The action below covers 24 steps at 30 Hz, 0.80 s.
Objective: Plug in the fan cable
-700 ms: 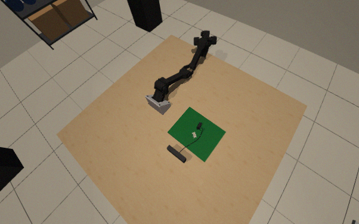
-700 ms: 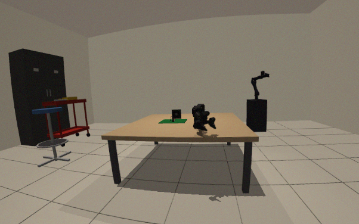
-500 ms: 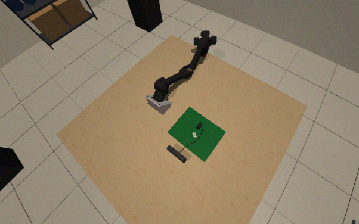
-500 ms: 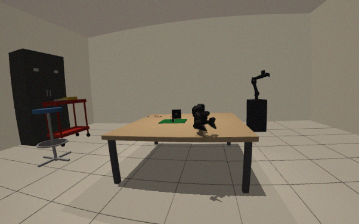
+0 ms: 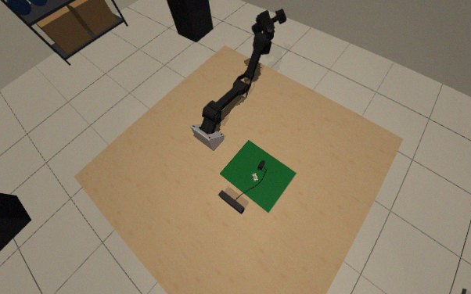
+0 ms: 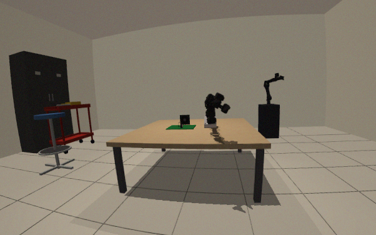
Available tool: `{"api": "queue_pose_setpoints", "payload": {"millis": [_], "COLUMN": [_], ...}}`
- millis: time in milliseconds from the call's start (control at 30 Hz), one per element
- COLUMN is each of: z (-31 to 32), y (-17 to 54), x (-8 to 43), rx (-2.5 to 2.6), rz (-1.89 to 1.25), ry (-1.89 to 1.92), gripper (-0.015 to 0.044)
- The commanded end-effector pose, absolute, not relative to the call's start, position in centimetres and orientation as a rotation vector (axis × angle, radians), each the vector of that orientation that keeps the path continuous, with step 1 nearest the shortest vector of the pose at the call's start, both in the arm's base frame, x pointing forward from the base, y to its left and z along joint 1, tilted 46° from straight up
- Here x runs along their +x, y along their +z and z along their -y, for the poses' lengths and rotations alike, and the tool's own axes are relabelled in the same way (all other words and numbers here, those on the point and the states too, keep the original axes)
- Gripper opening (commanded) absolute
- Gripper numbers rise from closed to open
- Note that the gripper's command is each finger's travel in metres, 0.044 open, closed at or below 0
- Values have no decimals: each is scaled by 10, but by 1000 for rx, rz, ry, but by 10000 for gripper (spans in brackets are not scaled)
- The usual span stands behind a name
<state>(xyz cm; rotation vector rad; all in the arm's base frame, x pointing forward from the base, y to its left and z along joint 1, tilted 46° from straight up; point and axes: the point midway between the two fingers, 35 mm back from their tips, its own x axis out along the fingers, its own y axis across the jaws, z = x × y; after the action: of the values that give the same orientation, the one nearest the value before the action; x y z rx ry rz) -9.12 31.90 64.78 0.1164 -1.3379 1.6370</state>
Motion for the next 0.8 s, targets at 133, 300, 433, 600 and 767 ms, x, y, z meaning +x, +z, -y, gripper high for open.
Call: {"api": "queue_pose_setpoints", "payload": {"millis": [133, 300, 433, 600, 767], "z": [-205, -125, -60, 23, 101], "y": [713, 741, 754, 758, 746], "x": [-88, -74, -57, -26, 12], "rx": [326, 474, 594, 747, 895], "rz": [1603, 1691, 1720, 1705, 1639], "ry": [1268, 1016, 811, 559, 325], "gripper": [440, 440, 440, 440, 440]}}
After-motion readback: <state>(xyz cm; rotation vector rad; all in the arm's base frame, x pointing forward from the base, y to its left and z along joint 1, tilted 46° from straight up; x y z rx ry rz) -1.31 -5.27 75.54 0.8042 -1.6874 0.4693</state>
